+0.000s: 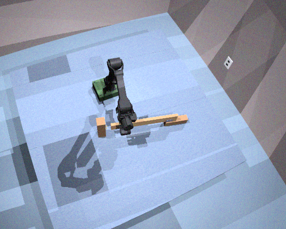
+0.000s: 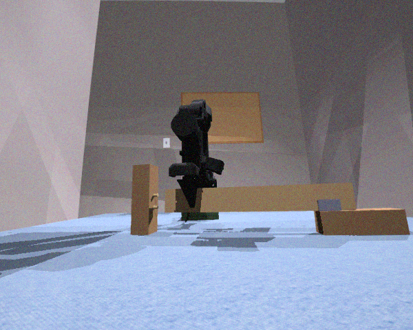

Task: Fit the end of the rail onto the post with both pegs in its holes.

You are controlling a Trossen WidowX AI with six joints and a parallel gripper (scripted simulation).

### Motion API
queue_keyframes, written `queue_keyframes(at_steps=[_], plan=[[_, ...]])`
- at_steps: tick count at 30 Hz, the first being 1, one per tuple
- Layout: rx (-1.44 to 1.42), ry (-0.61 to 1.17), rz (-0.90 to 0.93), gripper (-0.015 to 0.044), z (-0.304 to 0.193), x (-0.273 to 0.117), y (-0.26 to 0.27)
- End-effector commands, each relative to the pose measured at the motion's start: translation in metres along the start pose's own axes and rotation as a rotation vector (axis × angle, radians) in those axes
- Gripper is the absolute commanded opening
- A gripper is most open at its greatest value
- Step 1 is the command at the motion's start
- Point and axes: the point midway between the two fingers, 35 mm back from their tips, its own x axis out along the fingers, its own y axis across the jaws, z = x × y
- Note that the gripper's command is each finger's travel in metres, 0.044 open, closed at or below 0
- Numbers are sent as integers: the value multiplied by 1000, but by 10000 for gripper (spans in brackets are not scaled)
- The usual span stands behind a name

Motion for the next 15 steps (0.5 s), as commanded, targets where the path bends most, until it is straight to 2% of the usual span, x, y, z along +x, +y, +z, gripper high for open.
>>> queue_keyframes(at_steps=[1, 15], plan=[[-1, 0, -3, 0, -2, -1, 0], [-1, 0, -3, 0, -6, 0, 0]])
